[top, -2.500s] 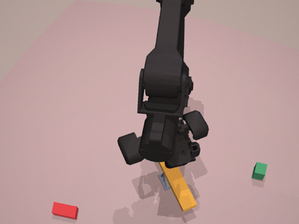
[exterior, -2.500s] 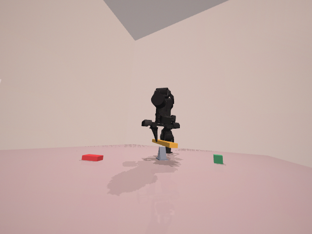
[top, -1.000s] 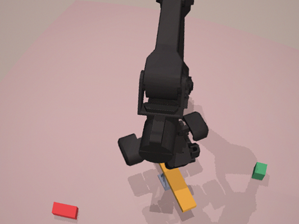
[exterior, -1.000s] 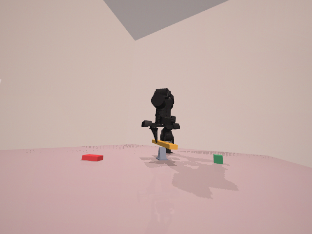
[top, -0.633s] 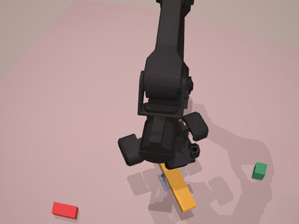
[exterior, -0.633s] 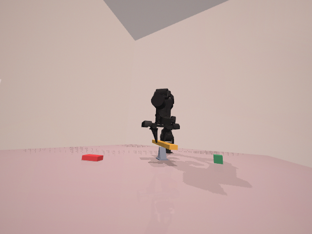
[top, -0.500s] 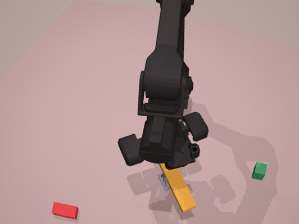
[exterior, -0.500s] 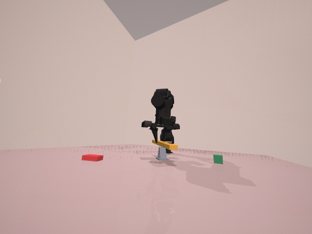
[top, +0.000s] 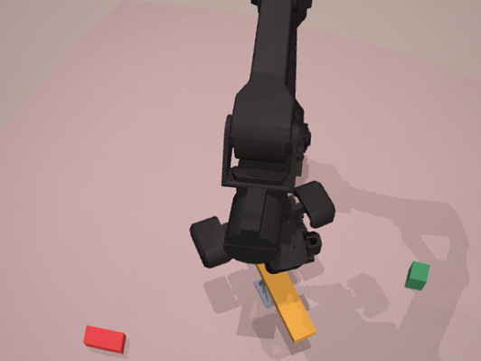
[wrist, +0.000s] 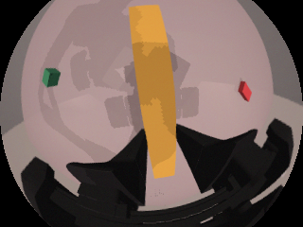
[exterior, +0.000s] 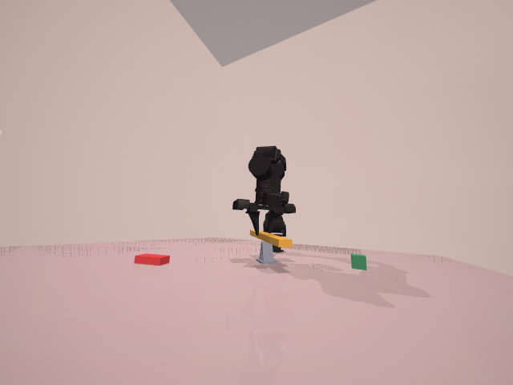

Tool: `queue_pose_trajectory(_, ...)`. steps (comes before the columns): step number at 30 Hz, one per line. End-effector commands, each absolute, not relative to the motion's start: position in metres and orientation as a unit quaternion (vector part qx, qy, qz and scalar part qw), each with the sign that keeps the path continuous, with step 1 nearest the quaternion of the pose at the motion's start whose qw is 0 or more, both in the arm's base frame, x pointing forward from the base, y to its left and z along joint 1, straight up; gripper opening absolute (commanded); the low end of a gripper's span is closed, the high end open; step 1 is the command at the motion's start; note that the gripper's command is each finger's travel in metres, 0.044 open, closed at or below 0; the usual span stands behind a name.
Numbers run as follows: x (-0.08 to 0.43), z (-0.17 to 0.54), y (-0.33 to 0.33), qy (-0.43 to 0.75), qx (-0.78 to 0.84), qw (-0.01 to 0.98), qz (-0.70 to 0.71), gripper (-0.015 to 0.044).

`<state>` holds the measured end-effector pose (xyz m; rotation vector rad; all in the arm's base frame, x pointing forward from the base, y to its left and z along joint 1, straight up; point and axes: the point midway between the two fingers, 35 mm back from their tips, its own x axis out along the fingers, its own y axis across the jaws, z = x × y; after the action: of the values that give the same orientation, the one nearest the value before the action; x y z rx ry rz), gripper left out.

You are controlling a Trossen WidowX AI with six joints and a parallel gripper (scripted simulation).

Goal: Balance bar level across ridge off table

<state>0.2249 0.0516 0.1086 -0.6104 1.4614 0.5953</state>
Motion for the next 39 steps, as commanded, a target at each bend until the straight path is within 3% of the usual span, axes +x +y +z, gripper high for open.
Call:
queue_pose_trajectory(1,0.2247,0.1077,0.0525,0.646,-0.268,0.663,0.266,0.0)
queue_pose_trajectory(39,0.2243,0.1044,0.0523,0.646,-0.268,0.663,0.266,0.0)
